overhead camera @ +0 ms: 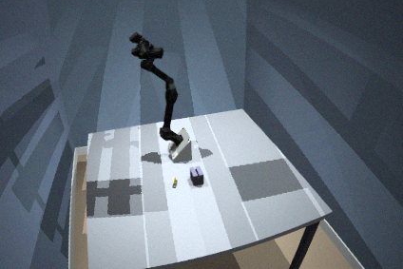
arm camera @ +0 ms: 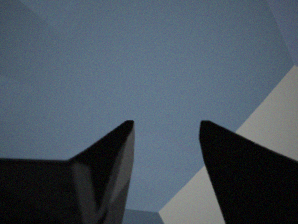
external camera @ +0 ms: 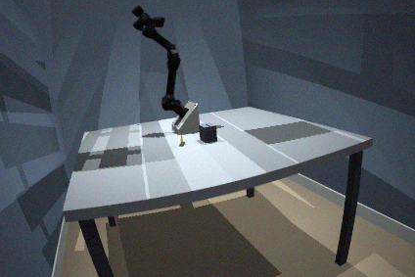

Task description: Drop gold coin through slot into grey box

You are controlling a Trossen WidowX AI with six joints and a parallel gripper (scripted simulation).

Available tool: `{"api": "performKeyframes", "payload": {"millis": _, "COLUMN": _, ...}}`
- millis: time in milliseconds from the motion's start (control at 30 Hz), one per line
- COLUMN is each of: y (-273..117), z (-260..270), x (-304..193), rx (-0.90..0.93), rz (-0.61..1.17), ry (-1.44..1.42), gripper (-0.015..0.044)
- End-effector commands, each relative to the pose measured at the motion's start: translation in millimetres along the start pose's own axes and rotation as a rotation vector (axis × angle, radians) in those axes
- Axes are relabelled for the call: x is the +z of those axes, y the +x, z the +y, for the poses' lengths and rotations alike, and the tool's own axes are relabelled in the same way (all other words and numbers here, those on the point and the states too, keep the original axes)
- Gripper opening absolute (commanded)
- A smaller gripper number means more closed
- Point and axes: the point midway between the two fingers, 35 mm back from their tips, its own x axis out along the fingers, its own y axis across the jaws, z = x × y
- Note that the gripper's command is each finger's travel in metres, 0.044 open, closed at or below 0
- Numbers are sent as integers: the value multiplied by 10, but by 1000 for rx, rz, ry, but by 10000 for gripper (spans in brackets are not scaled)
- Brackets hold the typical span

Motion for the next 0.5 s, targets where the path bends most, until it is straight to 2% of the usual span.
{"api": "performKeyframes", "payload": {"millis": 0, "y": 34, "z": -295, "x": 630, "rx": -90, "rz": -115, "ry": -184, "gripper": 161}}
{"api": "performKeyframes", "payload": {"millis": 133, "y": -72, "z": -532, "x": 1059, "rx": -177, "rz": -169, "ry": -388, "gripper": 161}}
{"api": "performKeyframes", "payload": {"millis": 367, "y": -373, "z": -939, "x": 2191, "rx": -405, "rz": -354, "ry": -671, "gripper": 161}}
{"api": "performKeyframes", "payload": {"millis": 467, "y": -423, "z": -997, "x": 2370, "rx": -467, "rz": -362, "ry": -717, "gripper": 161}}
